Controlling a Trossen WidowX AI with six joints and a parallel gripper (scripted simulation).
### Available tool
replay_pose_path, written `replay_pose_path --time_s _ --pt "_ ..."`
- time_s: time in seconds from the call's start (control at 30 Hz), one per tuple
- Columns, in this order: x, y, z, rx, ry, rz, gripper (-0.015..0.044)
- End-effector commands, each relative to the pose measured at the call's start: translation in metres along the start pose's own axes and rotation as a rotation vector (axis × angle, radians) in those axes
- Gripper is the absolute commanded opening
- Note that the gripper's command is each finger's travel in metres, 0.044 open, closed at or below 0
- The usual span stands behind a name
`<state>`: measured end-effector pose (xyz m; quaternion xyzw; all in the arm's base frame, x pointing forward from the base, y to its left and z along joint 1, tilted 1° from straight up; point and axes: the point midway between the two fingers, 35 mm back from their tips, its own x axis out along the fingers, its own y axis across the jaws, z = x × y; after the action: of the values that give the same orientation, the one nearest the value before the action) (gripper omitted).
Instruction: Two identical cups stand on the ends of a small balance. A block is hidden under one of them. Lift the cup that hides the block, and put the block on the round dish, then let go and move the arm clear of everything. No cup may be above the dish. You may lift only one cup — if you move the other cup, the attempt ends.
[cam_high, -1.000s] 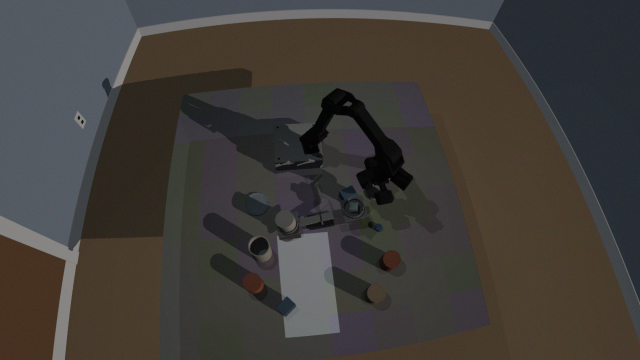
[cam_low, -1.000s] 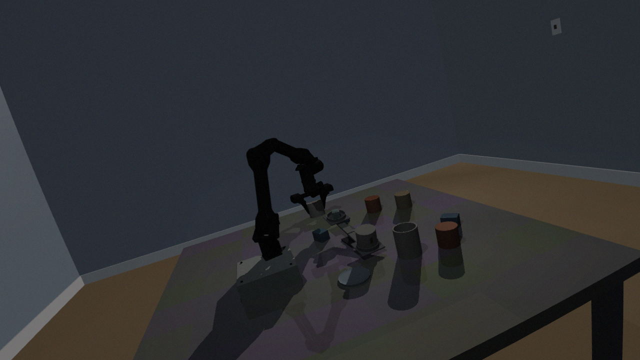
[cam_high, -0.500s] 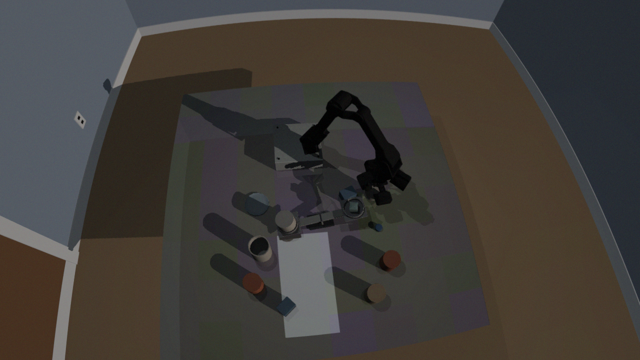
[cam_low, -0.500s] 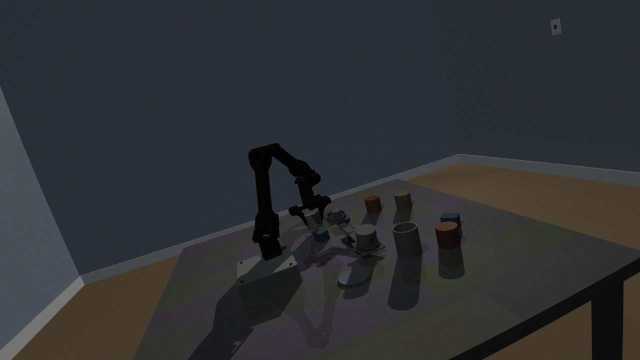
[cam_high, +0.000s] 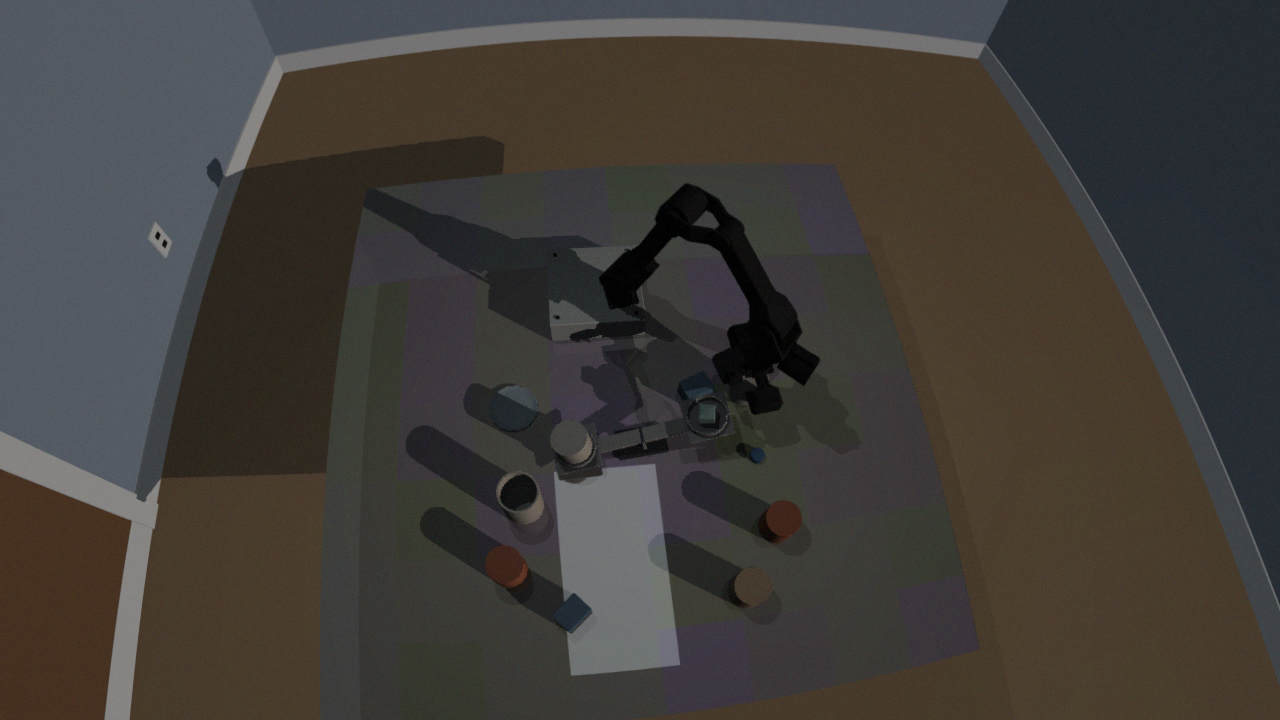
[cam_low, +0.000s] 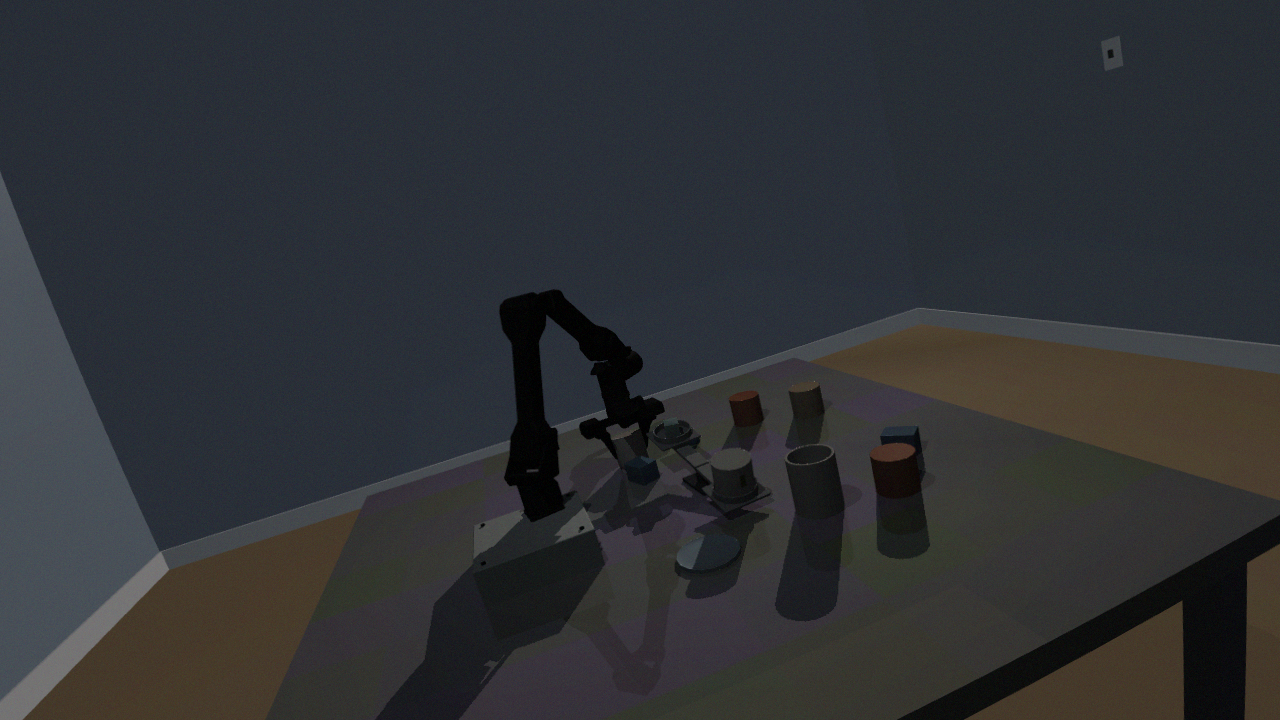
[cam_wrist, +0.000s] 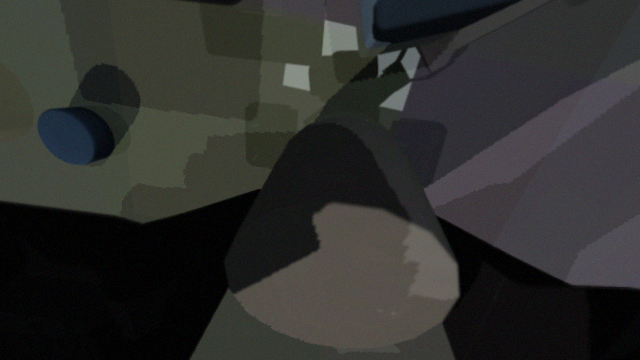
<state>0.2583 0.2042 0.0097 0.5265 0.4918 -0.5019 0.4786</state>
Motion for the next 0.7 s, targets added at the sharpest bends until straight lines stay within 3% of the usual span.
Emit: replay_pose_path --time_s 0.0,0.5,0.6,0.67 --pt "0.000 0.000 0.000 0.000 0.000 0.000 0.0053" --pt "-0.012 0.001 -0.001 0.001 0.001 0.001 0.0440" --pt "-0.051 0.001 -0.001 0.002 0.003 0.004 0.0440" --pt "-0.054 0.000 -0.001 0.002 0.003 0.004 0.0440"
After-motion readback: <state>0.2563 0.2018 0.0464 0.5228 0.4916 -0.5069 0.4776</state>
